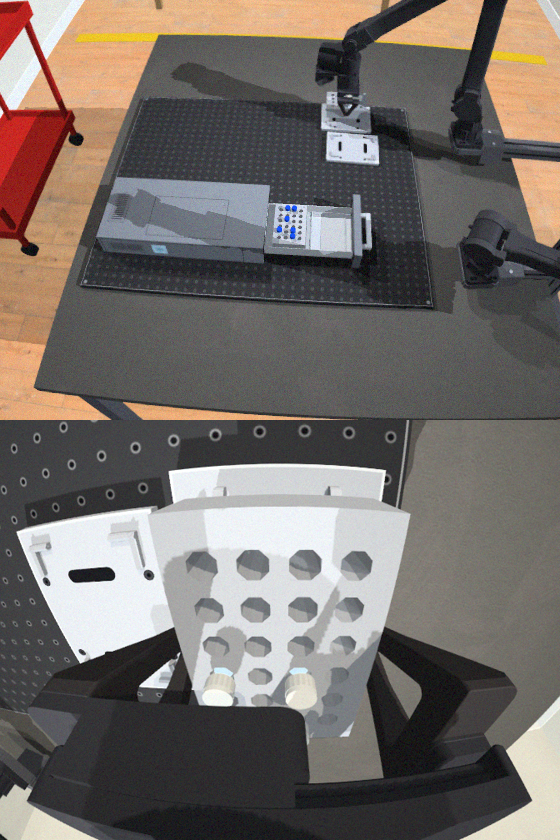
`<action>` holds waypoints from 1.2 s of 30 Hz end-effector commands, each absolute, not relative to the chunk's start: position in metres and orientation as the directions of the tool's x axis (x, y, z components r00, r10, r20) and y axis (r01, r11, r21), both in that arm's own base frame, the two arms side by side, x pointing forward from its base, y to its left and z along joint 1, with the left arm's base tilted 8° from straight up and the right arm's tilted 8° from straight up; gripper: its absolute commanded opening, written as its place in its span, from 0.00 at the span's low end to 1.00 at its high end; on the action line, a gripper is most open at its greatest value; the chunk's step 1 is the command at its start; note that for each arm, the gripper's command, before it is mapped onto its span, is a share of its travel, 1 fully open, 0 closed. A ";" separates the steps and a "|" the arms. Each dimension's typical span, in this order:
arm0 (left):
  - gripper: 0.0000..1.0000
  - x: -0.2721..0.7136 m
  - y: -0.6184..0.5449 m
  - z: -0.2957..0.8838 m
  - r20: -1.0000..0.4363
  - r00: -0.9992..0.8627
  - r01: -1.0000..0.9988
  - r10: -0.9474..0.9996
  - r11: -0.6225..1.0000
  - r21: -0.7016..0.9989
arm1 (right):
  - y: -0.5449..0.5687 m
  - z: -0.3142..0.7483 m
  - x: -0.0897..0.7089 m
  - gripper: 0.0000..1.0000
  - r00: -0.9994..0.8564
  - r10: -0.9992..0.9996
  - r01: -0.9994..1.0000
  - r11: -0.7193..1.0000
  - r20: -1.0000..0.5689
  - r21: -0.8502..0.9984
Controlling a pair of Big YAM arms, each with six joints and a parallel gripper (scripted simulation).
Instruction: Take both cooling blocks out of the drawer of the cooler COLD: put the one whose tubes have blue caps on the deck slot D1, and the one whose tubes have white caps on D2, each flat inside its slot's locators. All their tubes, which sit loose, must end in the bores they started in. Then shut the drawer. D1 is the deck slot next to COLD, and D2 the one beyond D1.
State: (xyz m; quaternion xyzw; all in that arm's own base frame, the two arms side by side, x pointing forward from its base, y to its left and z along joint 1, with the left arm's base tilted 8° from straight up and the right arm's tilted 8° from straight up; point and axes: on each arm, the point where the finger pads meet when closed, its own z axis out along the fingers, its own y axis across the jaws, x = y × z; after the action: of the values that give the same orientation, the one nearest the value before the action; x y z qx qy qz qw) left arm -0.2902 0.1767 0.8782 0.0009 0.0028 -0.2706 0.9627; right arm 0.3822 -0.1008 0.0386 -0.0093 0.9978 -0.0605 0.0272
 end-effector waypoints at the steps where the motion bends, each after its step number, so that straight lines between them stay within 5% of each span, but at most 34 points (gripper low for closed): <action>1: 0.00 -0.272 0.163 0.886 -0.040 0.857 0.514 -0.514 0.858 0.001 | -0.104 0.054 0.393 0.00 -0.992 -0.036 -0.020 0.991 -0.118 -0.134; 36: 0.00 -0.272 0.163 0.886 -0.040 0.857 0.514 -0.514 0.858 0.001 | -0.099 0.106 0.418 0.00 -0.988 -0.025 -0.004 0.990 -0.152 -0.137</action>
State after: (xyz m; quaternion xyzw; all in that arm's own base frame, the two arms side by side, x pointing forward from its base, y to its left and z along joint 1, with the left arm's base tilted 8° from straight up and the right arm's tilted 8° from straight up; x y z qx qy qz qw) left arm -0.2902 0.1767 0.8782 0.0009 0.0028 -0.2706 0.9627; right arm 0.3735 -0.0988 0.0436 -0.0108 0.9984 -0.0551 0.0046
